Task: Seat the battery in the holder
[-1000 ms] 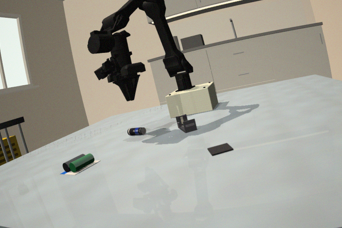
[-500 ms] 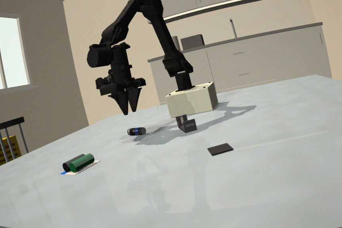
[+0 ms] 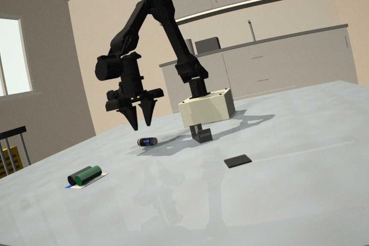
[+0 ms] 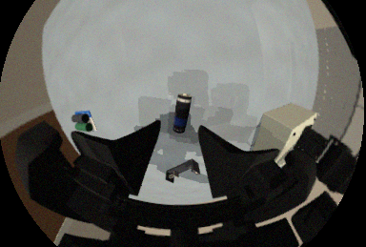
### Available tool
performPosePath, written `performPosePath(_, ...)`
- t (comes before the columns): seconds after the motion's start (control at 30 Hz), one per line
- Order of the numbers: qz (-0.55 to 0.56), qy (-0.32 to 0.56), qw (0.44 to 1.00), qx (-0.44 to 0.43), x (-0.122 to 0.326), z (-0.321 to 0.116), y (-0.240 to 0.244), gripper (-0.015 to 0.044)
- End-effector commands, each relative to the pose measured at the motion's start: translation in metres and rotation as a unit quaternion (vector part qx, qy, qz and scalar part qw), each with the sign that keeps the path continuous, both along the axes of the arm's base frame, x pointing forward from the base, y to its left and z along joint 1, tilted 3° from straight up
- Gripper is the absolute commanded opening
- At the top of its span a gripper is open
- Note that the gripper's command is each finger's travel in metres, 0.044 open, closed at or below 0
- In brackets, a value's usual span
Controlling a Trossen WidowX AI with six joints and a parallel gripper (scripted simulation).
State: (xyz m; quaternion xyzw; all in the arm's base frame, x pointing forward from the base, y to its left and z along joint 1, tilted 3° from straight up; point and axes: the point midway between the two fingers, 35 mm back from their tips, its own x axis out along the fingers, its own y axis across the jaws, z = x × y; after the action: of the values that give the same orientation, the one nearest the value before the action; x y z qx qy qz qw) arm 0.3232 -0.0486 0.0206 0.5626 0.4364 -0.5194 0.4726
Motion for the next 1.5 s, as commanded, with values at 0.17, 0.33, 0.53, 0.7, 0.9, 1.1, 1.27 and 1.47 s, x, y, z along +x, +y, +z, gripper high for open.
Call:
performPosePath(0.17,-0.005,0.004,1.000,0.004,-0.001,-0.016,0.001,0.0236)
performPosePath(0.33,-0.005,0.004,1.000,0.004,0.000,-0.024,0.001,0.0236)
performPosePath(0.53,-0.005,0.004,1.000,0.004,0.000,-0.033,0.001,0.0236)
performPosePath(0.7,-0.005,0.004,1.000,0.004,0.000,-0.042,0.001,0.0236)
performPosePath(0.9,-0.005,0.004,1.000,0.004,0.000,-0.050,0.001,0.0236)
performPosePath(1.1,-0.005,0.004,1.000,0.004,0.000,-0.050,0.001,0.0124)
performPosePath(1.27,-0.005,0.004,1.000,0.004,0.000,-0.050,0.001,0.0091)
performPosePath(1.47,-0.005,0.004,1.000,0.004,0.000,-0.049,0.001,0.0073)
